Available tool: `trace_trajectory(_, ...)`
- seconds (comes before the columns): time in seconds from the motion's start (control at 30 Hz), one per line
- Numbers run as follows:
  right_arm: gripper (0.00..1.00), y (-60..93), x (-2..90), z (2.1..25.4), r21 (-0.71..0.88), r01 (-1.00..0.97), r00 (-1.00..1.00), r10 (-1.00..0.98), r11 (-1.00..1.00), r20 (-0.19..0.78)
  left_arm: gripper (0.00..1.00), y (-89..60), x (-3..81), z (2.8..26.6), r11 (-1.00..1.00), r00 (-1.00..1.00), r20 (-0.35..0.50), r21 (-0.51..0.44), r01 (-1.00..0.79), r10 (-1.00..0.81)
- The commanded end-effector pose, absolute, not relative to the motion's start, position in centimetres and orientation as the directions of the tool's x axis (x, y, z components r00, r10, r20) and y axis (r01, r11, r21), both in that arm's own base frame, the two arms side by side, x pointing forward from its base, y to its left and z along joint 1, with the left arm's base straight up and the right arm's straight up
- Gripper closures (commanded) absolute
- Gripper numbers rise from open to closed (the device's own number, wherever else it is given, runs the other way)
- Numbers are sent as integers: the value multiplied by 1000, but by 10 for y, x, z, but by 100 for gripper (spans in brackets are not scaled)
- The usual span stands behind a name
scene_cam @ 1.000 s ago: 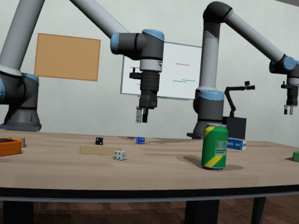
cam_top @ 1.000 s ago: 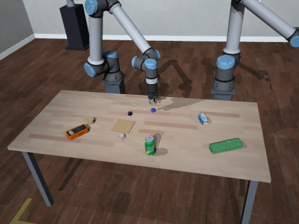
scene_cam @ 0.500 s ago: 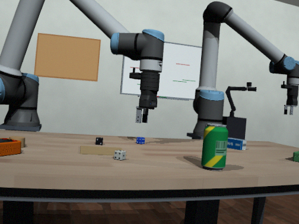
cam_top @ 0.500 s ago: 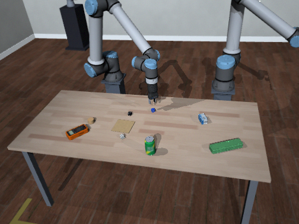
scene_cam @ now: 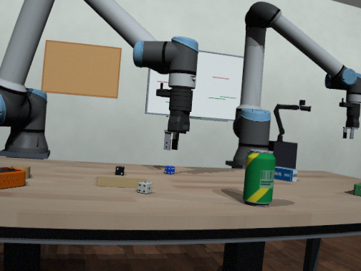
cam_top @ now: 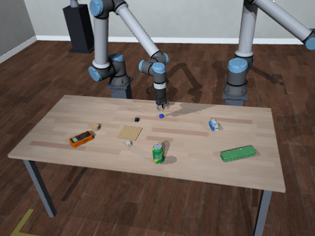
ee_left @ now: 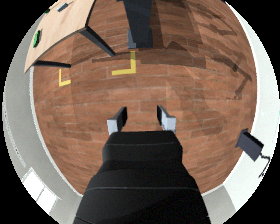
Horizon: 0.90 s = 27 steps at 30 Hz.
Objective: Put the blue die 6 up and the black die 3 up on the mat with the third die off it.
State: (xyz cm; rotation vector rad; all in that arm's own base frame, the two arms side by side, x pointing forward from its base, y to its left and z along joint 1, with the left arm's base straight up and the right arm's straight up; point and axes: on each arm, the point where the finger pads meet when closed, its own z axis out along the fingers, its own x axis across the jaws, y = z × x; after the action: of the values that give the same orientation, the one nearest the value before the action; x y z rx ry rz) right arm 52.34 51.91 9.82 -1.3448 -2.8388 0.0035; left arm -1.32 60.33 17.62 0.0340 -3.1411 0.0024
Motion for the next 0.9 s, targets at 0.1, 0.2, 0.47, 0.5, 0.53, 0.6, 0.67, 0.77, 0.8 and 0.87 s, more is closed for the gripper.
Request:
trace_trajectory(0.1, 21, 520, 524, 91, 0, 774, -633, 774, 633, 0, 0, 604, -13, 177, 1000, -1000, 0, 0, -22, -22)
trace_trajectory(0.2, 21, 520, 524, 87, 0, 774, -633, 774, 633, 0, 0, 604, -13, 177, 1000, -1000, 0, 0, -22, -22)
trace_trajectory(0.47, 21, 520, 524, 77, 0, 774, -633, 774, 633, 0, 0, 604, -13, 177, 1000, -1000, 0, 0, -22, -22)
trace_trajectory(0.5, 21, 520, 524, 75, 0, 774, -633, 774, 633, 0, 0, 604, -13, 177, 1000, -1000, 0, 0, -22, -22)
trace_trajectory(0.53, 21, 520, 524, 73, 0, 774, -633, 774, 633, 0, 0, 604, -13, 177, 1000, -1000, 0, 0, -22, -22)
trace_trajectory(0.6, 21, 520, 524, 70, 0, 774, -633, 774, 633, 0, 0, 604, -13, 177, 1000, -1000, 0, 0, -22, -22)
trace_trajectory(0.67, 21, 520, 524, 67, 0, 774, -633, 774, 633, 0, 0, 604, -13, 177, 1000, -1000, 0, 0, -22, -22)
trace_trajectory(0.77, 21, 520, 524, 63, 0, 774, -633, 774, 633, 0, 0, 604, -13, 177, 1000, -1000, 0, 0, -22, -22)
trace_trajectory(0.8, 21, 520, 524, 61, 0, 774, -633, 774, 633, 0, 0, 604, -13, 177, 1000, -1000, 0, 0, -22, -22)
trace_trajectory(0.87, 21, 521, 524, 59, 0, 774, -633, 774, 633, 0, 0, 604, -13, 177, 1000, -1000, 0, 0, -22, -22)
